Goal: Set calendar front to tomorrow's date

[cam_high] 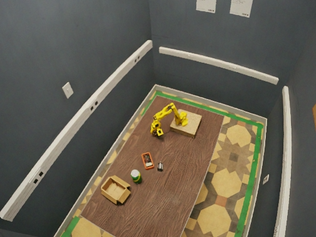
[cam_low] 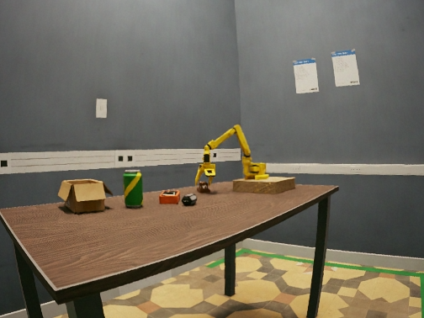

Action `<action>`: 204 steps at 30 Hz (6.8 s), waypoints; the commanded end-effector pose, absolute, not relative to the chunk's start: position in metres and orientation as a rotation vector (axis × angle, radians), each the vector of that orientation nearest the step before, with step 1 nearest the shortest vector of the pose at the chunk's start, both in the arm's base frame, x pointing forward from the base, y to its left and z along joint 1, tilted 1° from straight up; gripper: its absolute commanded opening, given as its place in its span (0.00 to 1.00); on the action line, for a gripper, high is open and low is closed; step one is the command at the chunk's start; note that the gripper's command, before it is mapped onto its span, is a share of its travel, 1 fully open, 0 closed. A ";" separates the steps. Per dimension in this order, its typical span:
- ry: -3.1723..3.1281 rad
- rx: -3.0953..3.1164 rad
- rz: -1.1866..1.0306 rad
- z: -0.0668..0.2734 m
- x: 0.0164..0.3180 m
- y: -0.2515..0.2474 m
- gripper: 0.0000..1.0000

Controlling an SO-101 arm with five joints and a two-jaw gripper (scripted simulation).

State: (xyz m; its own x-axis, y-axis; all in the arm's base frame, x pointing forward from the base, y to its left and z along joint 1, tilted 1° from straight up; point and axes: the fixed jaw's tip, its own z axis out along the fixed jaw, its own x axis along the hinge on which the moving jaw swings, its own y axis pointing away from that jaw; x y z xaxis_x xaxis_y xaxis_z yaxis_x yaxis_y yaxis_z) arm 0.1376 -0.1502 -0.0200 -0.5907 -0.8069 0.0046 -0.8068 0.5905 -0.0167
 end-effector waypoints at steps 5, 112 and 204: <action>2.809 -1.415 0.019 -0.025 0.134 -0.145 0.35; 2.809 -1.415 0.019 -0.019 0.143 -0.152 0.00; 2.809 -1.415 0.019 0.013 0.145 -0.153 0.00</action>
